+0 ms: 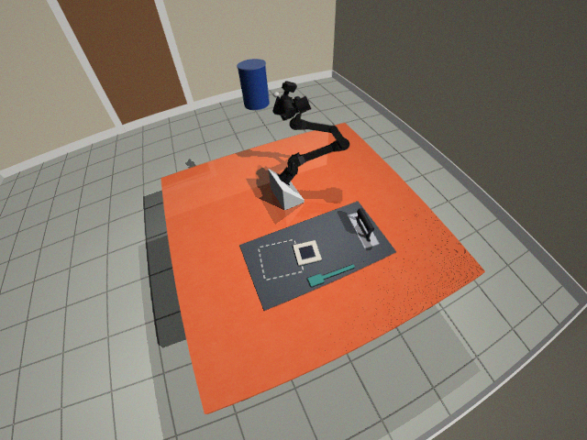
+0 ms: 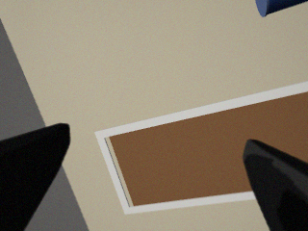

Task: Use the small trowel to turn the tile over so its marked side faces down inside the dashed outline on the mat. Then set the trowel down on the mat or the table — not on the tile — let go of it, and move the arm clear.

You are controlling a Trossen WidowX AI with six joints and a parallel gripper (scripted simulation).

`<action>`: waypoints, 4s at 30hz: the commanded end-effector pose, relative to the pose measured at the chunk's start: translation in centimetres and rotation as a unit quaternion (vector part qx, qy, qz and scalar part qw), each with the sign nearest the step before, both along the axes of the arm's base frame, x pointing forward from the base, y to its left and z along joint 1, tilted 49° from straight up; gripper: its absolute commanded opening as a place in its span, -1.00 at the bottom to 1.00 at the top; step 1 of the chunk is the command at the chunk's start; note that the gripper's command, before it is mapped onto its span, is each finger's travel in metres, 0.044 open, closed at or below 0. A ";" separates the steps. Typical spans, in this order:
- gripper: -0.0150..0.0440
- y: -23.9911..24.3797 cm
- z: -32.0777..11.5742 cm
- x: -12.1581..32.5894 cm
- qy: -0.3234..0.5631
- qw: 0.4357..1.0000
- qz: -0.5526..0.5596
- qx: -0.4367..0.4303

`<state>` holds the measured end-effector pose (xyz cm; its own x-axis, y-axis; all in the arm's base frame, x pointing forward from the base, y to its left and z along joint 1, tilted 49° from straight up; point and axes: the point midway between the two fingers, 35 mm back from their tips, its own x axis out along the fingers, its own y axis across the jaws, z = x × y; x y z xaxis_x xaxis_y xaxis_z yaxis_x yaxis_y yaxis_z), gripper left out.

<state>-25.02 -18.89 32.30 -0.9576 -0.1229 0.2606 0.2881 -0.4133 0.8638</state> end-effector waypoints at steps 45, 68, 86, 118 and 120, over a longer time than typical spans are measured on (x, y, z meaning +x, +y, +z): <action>-0.15 0.0 0.0 0.0 0.000 1.000 0.000 0.000; -0.42 0.0 0.0 0.0 0.000 1.000 0.000 0.000; -0.22 0.0 0.0 0.0 0.000 1.000 0.000 0.000; 0.42 -15.9 -1.0 11.1 0.002 0.940 0.288 0.181; 0.42 -17.0 -1.2 12.3 0.005 0.929 0.313 0.198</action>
